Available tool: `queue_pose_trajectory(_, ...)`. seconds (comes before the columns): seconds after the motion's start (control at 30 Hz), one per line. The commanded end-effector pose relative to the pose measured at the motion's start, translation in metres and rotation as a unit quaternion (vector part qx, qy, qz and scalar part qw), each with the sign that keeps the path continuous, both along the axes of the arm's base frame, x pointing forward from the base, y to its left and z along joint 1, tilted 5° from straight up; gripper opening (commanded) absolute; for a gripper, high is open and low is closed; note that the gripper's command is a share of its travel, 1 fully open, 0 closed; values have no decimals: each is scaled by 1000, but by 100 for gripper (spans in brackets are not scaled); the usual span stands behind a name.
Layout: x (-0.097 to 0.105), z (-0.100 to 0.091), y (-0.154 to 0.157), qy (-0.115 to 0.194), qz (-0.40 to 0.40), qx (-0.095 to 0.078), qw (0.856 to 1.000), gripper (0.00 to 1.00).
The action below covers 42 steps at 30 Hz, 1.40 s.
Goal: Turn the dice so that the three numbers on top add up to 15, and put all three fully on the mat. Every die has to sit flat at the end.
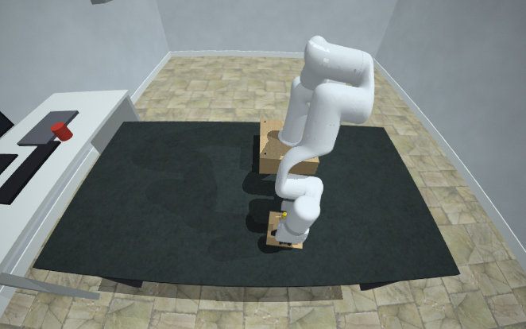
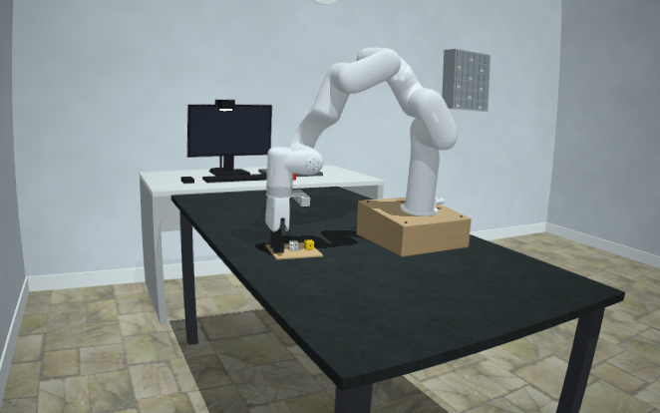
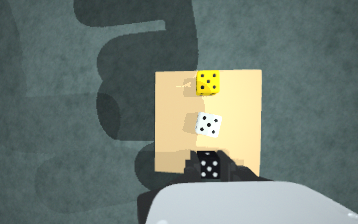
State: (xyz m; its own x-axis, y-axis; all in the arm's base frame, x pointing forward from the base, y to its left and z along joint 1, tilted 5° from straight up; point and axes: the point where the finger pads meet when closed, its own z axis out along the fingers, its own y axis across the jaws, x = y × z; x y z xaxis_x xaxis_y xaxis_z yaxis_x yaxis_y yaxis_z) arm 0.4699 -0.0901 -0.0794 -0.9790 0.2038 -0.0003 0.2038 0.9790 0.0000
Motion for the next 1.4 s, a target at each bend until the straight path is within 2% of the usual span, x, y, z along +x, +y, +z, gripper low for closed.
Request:
queue_pose_trajectory(0.0,1,1,0,-1,0,0,1000,33)
queue_pose_trajectory(0.1,1,1,0,-1,0,0,1000,33)
queue_pose_trajectory(0.13,1,1,0,-1,0,0,1000,37)
queue_pose_trajectory(0.2,1,1,0,-1,0,0,1000,37)
queue_pose_trajectory(0.23,1,1,0,-1,0,0,1000,42)
queue_pose_trajectory(0.77,1,6,-1,-1,0,0,1000,42)
queue_pose_trajectory(0.93,1,23,-2,-1,0,0,1000,42)
queue_pose_trajectory(1.17,0,61,-5,-1,0,0,1000,42)
queue_pose_trajectory(1.23,0,61,-5,-1,0,0,1000,42)
queue_pose_trajectory(1.37,0,79,-7,-1,0,0,1000,42)
